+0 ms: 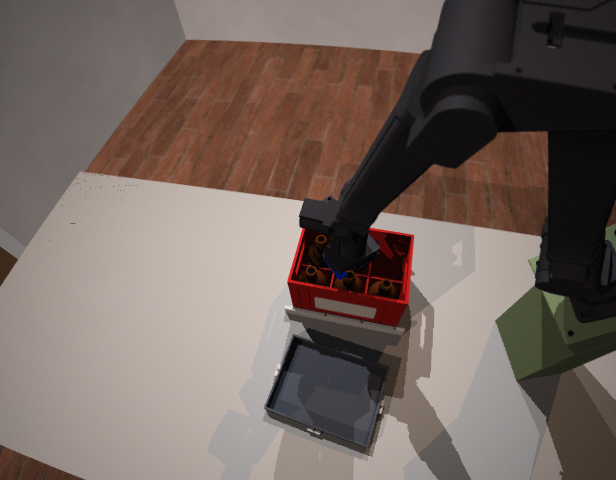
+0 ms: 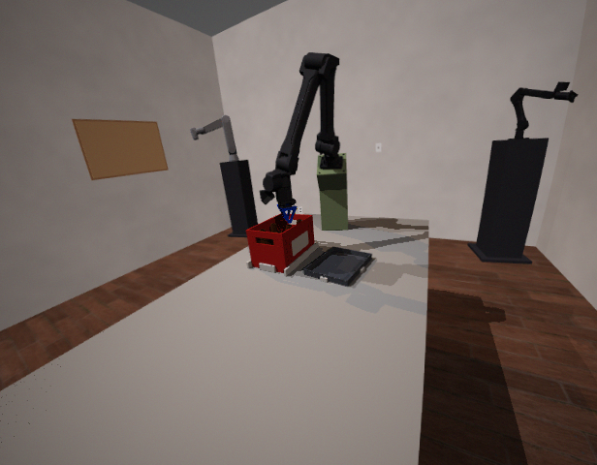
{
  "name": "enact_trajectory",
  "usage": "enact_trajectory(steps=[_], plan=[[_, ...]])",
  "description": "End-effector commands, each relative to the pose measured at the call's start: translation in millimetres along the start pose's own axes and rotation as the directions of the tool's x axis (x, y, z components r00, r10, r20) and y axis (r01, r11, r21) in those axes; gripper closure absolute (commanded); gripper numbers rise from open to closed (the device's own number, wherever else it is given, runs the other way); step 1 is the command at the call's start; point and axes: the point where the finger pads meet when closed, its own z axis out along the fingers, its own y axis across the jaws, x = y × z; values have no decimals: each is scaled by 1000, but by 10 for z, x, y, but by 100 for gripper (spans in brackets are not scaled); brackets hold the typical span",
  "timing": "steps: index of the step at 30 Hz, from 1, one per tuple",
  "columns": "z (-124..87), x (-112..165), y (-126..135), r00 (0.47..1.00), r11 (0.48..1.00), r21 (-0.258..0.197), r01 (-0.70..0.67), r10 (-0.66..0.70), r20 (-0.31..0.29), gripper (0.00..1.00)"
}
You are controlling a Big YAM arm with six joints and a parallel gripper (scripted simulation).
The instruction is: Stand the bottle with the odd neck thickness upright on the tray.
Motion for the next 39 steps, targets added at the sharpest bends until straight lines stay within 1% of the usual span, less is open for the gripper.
enact_trajectory(steps=[1,21,39], plan=[[32,-30,67,1000,1000,-3,-5,5,-2,39],[23,48,1,1000,1000,0,-6,6,-5,39],[23,47,1,1000,1000,0,-6,6,-4,39]])
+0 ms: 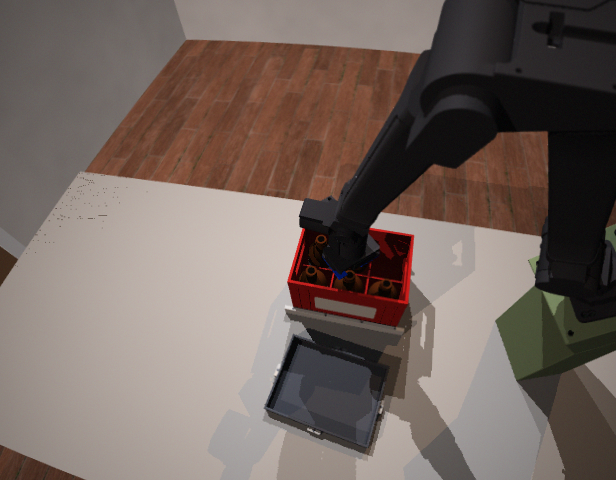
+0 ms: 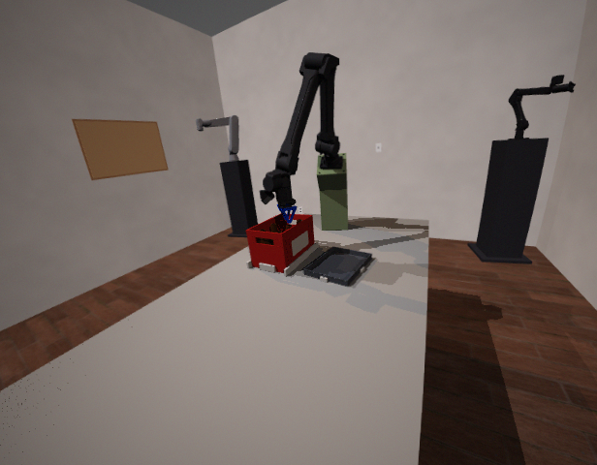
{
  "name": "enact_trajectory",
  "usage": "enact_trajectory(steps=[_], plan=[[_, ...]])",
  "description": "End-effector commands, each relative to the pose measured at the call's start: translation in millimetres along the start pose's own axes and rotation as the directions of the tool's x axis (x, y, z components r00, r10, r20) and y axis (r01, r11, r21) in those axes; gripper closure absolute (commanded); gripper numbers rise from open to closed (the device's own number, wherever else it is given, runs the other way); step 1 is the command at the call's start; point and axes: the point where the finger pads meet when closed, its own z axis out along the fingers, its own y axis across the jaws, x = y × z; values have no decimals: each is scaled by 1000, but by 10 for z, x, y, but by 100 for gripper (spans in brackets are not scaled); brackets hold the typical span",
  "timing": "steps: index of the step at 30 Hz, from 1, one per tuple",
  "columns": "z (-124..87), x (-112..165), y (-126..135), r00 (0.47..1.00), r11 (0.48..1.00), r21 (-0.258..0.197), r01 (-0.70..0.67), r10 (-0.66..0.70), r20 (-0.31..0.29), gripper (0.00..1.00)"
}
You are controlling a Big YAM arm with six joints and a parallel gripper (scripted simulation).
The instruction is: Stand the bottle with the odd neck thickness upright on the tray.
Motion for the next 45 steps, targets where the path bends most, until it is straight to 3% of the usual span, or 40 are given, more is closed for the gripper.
enact_trajectory(steps=[1,24,45], plan=[[23,50,-1,1000,1000,1,-7,7,-5,39],[26,51,-2,1000,1000,1,-7,7,-6,39],[155,-9,67,1000,1000,-8,1,-1,2,39]])
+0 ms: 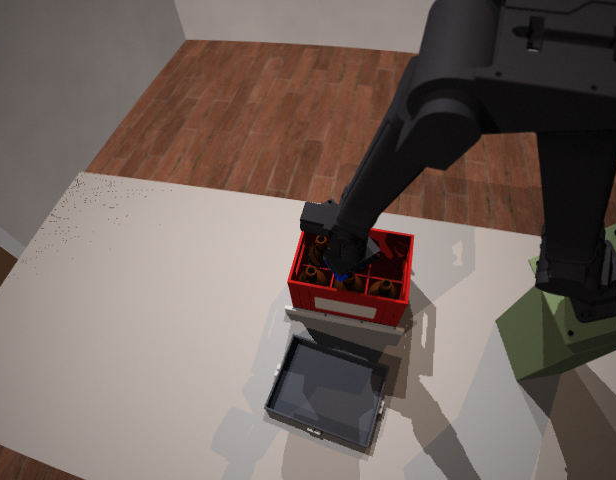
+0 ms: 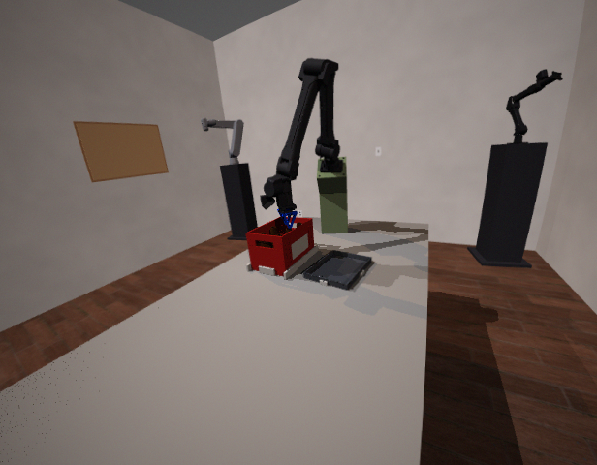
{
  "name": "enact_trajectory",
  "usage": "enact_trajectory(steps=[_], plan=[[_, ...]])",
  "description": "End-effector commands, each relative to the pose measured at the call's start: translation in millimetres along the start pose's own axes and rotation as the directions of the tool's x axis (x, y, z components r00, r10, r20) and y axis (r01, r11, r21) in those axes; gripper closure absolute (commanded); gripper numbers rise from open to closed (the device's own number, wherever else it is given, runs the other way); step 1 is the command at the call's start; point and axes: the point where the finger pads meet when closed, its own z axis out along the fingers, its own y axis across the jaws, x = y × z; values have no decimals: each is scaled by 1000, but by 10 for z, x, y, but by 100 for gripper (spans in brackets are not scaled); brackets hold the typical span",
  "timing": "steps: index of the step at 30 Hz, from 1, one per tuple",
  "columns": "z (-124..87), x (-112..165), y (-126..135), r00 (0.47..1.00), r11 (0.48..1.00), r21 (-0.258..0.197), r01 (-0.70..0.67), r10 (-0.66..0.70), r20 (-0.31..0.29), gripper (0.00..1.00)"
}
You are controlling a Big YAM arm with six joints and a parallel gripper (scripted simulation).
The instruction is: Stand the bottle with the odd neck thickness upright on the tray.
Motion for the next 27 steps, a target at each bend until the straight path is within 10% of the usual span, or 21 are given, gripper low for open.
enact_trajectory(steps=[1,27], plan=[[76,-33,82,1000,1000,-10,-1,1,4,39],[321,-28,79,1000,1000,-10,-2,2,4,39]])
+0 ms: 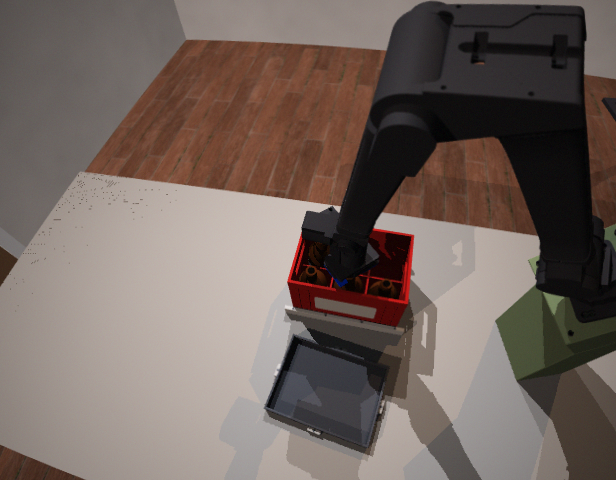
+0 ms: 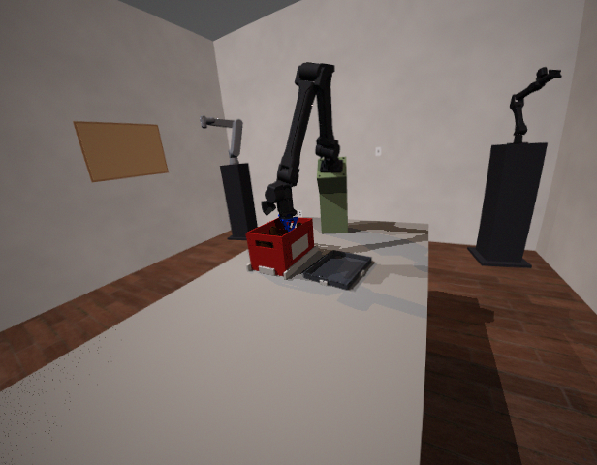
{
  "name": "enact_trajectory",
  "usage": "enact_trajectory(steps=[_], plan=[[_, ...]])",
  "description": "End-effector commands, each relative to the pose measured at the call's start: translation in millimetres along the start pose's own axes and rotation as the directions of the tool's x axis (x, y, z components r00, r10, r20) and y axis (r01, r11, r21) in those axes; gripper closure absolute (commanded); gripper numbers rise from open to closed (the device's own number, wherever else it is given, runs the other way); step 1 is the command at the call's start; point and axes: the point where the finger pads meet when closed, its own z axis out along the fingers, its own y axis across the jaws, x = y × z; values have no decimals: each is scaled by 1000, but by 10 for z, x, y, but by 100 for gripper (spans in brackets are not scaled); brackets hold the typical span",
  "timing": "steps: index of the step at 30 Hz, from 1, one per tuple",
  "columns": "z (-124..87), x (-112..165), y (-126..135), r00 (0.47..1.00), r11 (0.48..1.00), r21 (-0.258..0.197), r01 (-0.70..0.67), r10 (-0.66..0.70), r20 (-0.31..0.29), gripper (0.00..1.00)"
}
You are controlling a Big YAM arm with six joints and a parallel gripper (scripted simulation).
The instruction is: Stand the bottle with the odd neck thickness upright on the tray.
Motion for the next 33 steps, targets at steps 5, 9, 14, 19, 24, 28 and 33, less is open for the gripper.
enact_trajectory(steps=[5,9,14,19,24,28,33], plan=[[85,-53,65,1000,1000,-8,-6,7,7,39],[93,-42,82,1000,1000,-10,-3,3,5,39],[91,-45,83,1000,1000,-10,-4,4,6,39],[94,-43,81,1000,1000,-10,-4,4,5,39],[94,-43,81,1000,1000,-10,-4,4,5,39],[94,-43,81,1000,1000,-10,-4,4,5,39],[94,-43,81,1000,1000,-10,-4,4,5,39]])
